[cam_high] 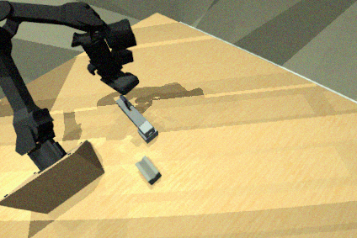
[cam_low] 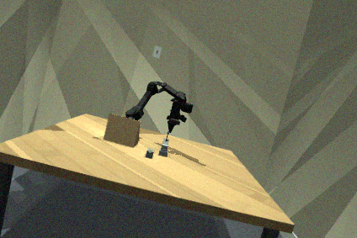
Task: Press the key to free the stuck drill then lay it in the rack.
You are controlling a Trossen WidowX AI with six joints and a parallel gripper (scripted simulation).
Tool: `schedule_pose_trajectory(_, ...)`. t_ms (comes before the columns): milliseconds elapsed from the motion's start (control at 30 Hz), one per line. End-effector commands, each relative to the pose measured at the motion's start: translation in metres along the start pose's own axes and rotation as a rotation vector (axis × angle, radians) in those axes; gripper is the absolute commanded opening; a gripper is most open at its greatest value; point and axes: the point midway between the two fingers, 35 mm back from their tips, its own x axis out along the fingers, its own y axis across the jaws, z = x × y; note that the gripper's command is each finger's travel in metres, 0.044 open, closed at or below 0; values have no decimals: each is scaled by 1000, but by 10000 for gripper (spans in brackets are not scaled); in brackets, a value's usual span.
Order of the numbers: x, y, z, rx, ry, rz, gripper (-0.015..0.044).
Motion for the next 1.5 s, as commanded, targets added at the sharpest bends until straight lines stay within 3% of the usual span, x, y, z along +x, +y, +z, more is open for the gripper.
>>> schedule_pose_trajectory(0,-16,-26,-15,153,9,23,0)
schedule_pose_trajectory(1467,3,-25,-23,153,9,23,0)
